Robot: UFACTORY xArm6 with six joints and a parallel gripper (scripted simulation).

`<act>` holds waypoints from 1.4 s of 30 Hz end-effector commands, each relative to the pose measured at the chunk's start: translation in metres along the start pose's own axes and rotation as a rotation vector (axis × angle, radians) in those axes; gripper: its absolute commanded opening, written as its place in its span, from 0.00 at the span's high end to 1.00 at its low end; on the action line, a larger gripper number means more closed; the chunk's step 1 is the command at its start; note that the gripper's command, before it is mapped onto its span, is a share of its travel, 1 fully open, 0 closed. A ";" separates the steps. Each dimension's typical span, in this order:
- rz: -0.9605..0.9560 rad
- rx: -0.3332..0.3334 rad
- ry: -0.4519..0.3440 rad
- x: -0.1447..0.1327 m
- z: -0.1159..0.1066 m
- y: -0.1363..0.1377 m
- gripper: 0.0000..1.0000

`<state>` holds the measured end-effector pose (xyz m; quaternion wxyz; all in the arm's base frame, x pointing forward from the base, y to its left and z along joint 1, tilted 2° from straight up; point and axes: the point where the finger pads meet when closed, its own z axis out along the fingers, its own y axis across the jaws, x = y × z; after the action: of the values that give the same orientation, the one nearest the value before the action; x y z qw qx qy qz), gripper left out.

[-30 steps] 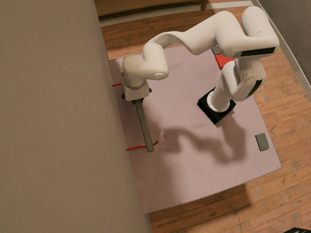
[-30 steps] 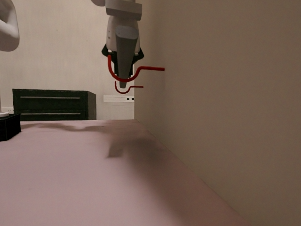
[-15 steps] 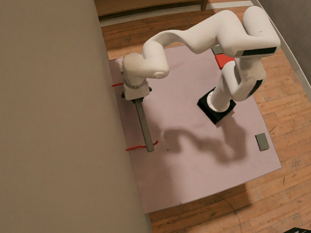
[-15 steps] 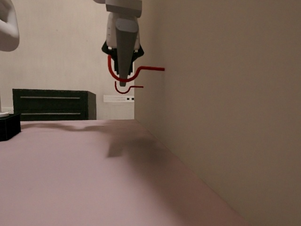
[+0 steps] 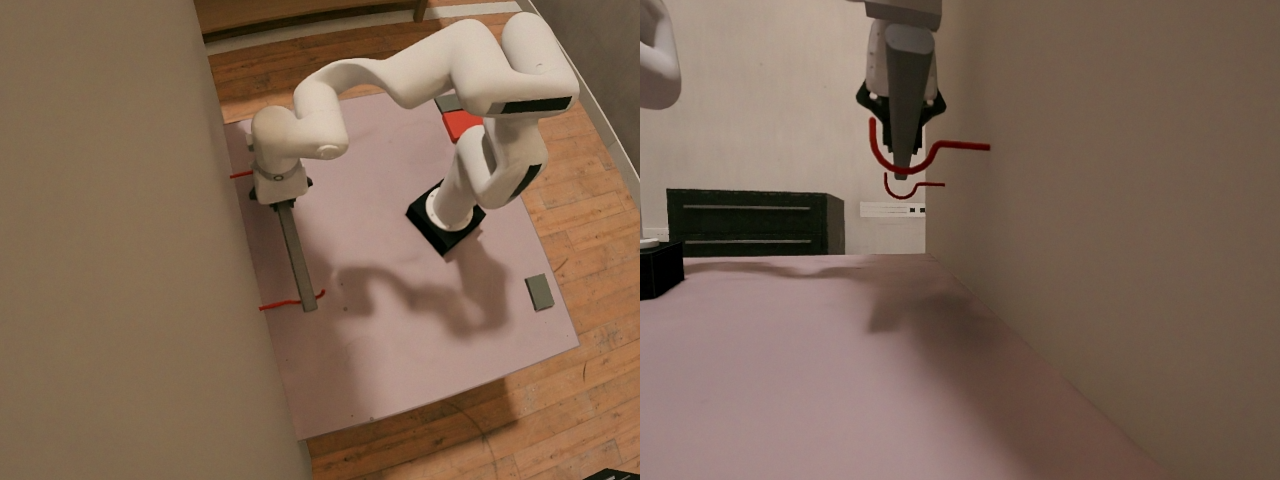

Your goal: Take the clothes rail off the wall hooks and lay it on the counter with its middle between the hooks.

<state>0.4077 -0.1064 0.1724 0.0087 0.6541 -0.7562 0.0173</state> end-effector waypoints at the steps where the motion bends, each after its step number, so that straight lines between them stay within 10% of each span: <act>1: 0.000 0.005 0.000 0.000 -0.004 -0.001 1.00; 42: 0.000 0.005 0.000 0.000 -0.028 -0.001 1.00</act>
<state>0.4074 -0.1054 0.1966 0.0088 0.6541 -0.7562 0.0172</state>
